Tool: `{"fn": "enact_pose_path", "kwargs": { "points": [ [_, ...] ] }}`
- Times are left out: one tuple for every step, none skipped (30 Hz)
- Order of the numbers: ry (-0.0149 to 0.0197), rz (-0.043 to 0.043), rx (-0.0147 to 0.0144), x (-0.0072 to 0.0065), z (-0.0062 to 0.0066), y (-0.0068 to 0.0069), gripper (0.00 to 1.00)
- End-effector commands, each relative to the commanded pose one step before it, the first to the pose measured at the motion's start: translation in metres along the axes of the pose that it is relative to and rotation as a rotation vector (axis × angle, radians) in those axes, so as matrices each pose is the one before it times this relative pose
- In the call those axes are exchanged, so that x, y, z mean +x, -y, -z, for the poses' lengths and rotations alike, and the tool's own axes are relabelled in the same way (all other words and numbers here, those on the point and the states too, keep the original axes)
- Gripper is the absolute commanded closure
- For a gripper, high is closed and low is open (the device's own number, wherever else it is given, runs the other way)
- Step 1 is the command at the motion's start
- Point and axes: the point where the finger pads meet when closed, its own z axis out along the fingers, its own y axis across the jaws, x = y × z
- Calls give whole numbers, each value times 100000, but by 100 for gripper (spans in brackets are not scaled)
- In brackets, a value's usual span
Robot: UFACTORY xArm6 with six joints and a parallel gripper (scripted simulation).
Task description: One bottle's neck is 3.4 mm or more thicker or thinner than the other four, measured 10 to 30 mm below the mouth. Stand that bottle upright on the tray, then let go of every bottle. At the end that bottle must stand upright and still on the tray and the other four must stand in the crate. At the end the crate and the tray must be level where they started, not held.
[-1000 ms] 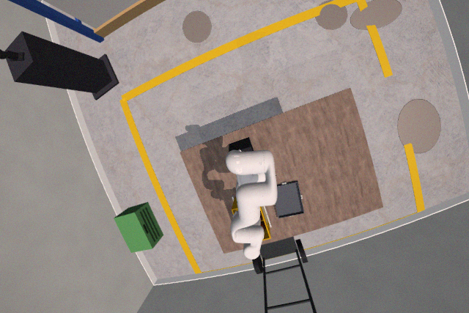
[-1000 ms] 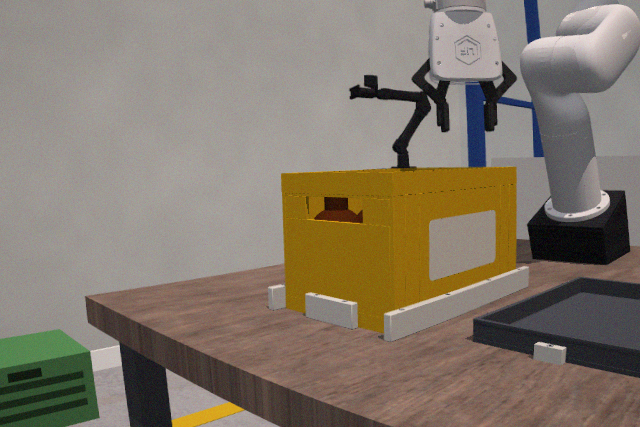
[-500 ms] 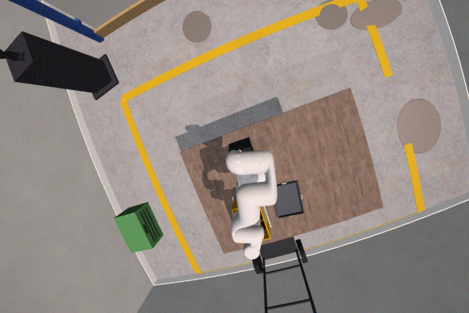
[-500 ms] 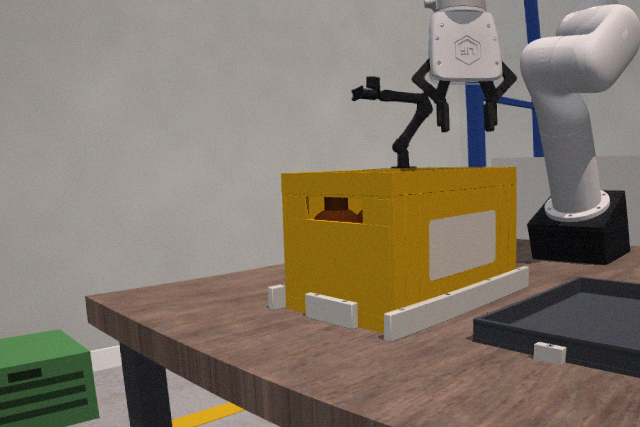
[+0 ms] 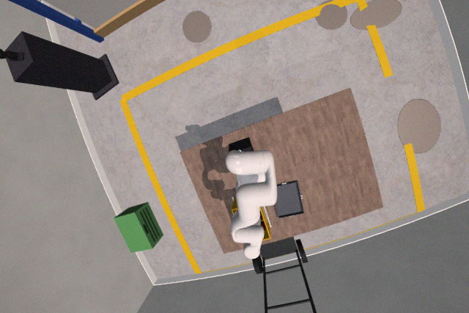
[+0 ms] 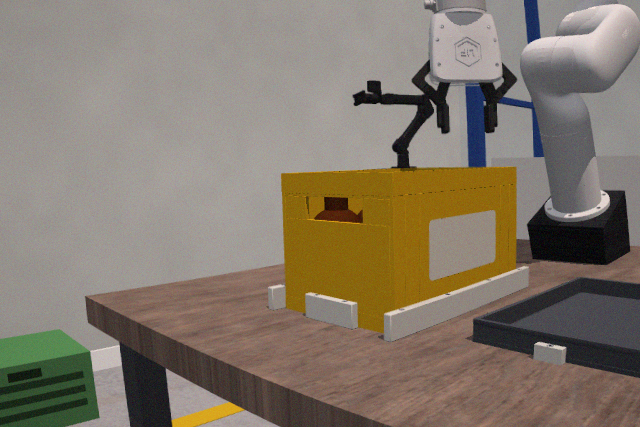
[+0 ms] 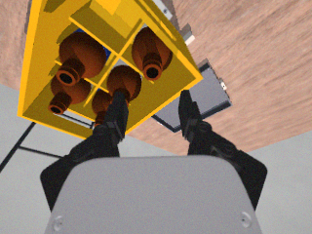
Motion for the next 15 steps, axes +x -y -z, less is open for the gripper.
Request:
{"fn": "enact_pose_path", "kwargs": {
  "points": [
    [163,22,283,-67,-19,80,35],
    [-8,-4,-4,-2,-74,-1,35],
    [-7,-4,-3,-2,-81,-1,35],
    [0,0,0,-3,-87,0,35],
    [0,0,0,-3,-94,-1,35],
    [0,0,0,-3,-101,-1,35],
    [0,0,0,-3,-107,-1,35],
    [0,0,0,-3,-113,-2,35],
    [0,0,0,-4,-117,0,35],
    [0,0,0,-4,-122,-1,35],
    [0,0,0,-4,-127,-2,35],
    [0,0,0,-4,-131,-2,35],
    [0,0,0,-4,-132,0,35],
    [0,0,0,-4,-135,-1,35],
    [0,0,0,-4,-138,-2,35]
  ]
}}
